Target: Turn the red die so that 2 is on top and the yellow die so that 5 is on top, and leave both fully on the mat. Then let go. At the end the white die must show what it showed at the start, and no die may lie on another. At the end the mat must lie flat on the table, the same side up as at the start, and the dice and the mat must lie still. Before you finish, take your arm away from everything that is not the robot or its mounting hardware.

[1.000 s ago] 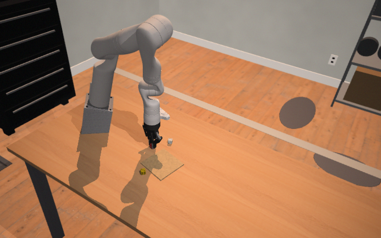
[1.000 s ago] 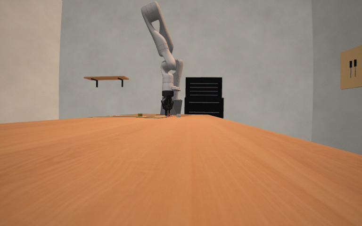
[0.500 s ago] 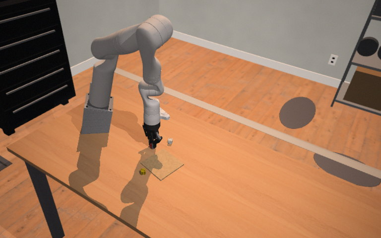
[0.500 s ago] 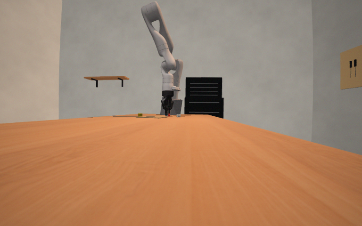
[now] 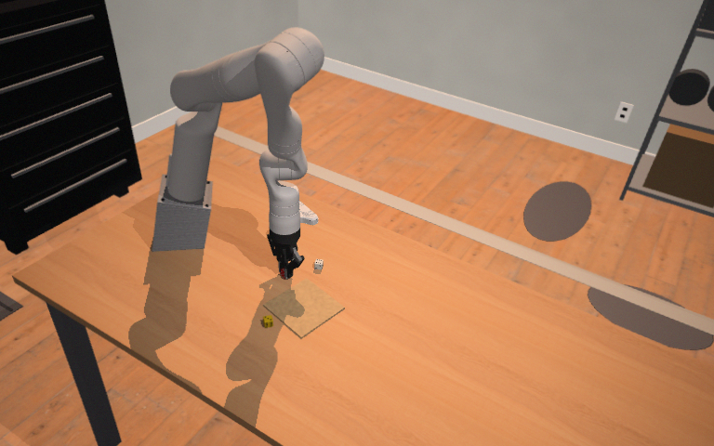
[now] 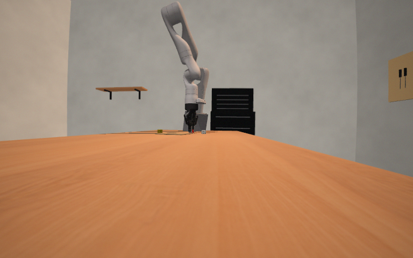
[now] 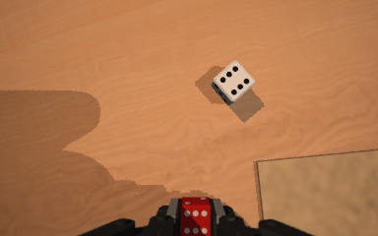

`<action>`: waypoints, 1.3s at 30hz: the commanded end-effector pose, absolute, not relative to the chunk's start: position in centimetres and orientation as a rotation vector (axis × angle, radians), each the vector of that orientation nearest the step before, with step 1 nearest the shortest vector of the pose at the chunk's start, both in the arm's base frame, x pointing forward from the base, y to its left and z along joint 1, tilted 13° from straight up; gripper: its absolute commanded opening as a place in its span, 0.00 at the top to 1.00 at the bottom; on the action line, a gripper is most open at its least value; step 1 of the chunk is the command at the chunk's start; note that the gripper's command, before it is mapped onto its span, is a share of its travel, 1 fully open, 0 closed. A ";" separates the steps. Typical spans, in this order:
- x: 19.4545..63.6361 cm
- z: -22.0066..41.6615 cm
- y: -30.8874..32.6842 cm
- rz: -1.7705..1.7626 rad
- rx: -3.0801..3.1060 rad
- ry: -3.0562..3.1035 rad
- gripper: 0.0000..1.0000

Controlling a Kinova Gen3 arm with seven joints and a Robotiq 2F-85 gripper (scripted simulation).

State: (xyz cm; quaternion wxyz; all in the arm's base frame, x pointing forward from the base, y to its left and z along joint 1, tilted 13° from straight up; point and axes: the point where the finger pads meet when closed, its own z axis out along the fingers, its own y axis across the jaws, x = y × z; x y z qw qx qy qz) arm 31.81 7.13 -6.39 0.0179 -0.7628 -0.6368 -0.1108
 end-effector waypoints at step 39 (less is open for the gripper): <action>30.4 3.0 5.5 -0.345 -2.370 -1.979 0.85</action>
